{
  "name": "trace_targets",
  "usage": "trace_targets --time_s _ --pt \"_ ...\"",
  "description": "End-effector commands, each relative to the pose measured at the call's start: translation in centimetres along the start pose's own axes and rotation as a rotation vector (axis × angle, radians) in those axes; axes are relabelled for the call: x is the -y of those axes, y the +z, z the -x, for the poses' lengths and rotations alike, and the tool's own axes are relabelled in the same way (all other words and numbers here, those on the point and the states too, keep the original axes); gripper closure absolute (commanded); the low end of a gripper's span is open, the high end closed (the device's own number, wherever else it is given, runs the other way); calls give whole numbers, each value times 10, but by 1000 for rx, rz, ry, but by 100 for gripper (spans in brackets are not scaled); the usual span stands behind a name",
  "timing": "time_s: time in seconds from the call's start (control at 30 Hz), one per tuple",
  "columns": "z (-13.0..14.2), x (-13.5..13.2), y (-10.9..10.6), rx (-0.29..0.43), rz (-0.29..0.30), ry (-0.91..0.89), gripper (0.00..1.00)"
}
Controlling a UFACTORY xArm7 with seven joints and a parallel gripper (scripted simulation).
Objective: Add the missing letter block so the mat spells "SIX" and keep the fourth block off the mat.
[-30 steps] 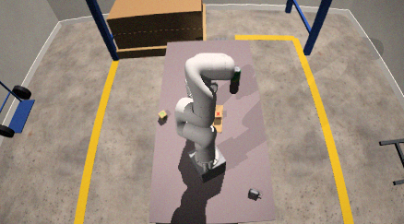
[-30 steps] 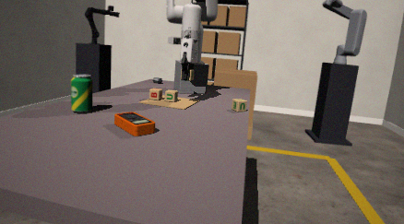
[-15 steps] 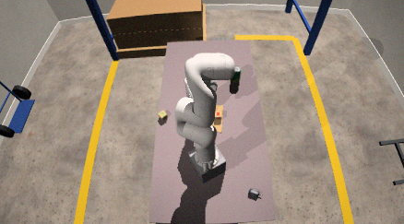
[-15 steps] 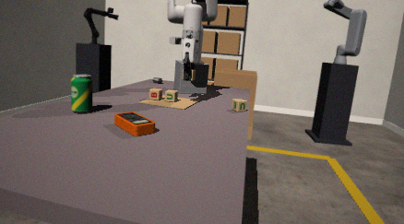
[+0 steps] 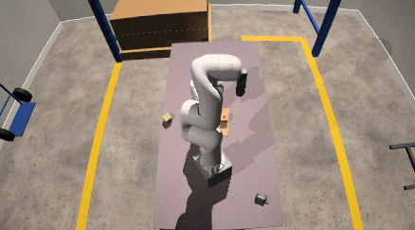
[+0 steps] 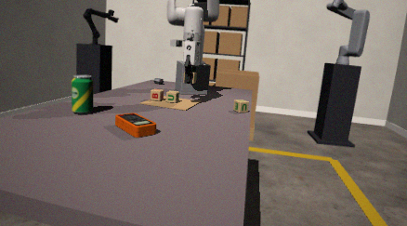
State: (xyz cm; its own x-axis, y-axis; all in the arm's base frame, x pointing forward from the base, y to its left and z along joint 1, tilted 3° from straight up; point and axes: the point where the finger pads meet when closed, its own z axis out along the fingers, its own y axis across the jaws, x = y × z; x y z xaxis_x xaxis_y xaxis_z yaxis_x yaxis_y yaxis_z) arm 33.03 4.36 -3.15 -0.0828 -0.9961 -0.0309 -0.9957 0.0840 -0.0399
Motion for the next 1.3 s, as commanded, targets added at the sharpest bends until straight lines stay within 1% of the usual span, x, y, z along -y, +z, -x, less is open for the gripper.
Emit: trace_targets --time_s 0.0,0.03,0.1,0.4,0.57,0.8,1.27 --pt "0 2 15 -4 -7 1 56" --pt "0 2 19 -4 -7 1 56" --pt "0 2 19 -4 -7 1 56" --pt "0 2 65 -4 -7 1 56" --pt "0 2 80 -4 -7 1 56" --pt "0 2 84 -4 -7 1 56" --pt "0 2 84 -4 -7 1 56"
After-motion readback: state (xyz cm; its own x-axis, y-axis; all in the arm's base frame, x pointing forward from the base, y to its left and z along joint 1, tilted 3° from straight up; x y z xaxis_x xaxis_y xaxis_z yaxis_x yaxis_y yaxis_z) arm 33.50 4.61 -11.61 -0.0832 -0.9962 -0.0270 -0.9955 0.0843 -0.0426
